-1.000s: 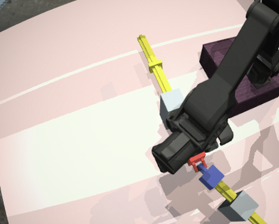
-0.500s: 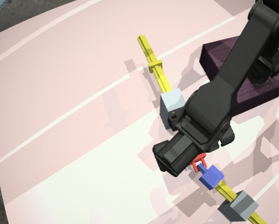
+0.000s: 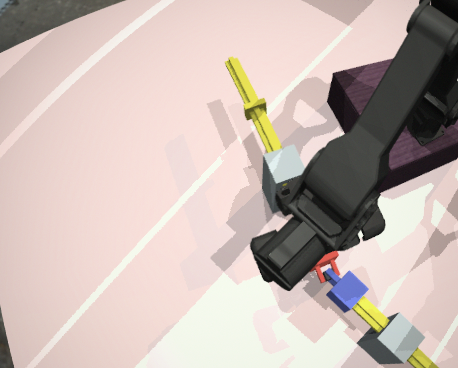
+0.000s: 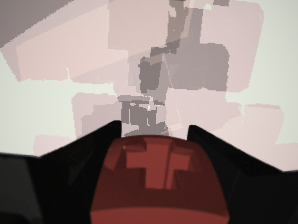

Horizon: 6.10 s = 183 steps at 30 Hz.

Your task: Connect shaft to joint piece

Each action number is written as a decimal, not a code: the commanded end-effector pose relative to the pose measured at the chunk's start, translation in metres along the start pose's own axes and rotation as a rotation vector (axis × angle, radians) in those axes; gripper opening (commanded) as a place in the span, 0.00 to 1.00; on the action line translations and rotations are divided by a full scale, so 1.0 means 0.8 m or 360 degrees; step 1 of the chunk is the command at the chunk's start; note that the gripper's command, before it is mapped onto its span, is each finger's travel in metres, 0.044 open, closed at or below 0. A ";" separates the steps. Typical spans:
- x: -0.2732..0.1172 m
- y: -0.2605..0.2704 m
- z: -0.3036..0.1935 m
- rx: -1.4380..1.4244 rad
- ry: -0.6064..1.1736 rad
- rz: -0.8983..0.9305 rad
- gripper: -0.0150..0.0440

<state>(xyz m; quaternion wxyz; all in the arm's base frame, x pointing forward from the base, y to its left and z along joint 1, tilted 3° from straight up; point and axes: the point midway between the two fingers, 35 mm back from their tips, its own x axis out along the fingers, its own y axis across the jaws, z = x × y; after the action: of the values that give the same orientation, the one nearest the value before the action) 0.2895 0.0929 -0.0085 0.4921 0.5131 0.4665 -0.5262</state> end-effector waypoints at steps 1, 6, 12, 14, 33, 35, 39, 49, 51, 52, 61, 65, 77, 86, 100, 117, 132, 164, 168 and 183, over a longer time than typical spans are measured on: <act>0.000 0.000 0.000 -0.0001 0.0001 0.0000 0.64; 0.000 0.000 0.000 -0.0001 0.0001 0.0000 0.86; 0.000 0.000 0.000 -0.0001 0.0001 0.0000 1.00; 0.000 0.000 0.000 -0.0001 0.0001 0.0000 1.00; -0.036 0.000 0.002 0.0002 0.0128 0.0001 1.00; -0.037 0.000 0.001 -0.0007 0.0127 0.0002 1.00; -0.049 0.003 0.000 -0.0190 0.0118 0.0008 1.00; -0.086 0.009 -0.003 -0.0742 0.0088 0.0022 1.00; -0.093 0.010 -0.004 -0.0851 0.0082 0.0024 1.00; -0.097 0.010 -0.004 -0.0905 0.0079 0.0025 1.00; -0.131 0.011 -0.005 -0.1386 0.0053 0.0027 1.00; -0.146 0.010 -0.005 -0.1601 0.0041 0.0025 1.00; -0.192 0.004 -0.003 -0.2244 0.0010 0.0010 1.00; -0.209 0.000 -0.002 -0.2483 0.0000 0.0001 1.00; -0.191 0.003 0.017 -0.2061 0.0146 0.0028 1.00; -0.162 0.005 0.060 -0.1164 0.0436 0.0047 1.00; -0.142 0.002 0.097 -0.0373 0.0683 0.0031 1.00; -0.132 0.017 0.182 -0.0602 0.0573 0.0201 1.00; -0.132 0.020 0.205 -0.0805 0.0487 0.0229 1.00; -0.134 0.020 0.295 -0.1578 0.0180 0.0204 1.00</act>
<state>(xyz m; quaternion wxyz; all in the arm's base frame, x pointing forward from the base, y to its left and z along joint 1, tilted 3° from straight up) 0.2881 -0.1223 0.1080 0.6654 0.3251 0.6412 -0.2012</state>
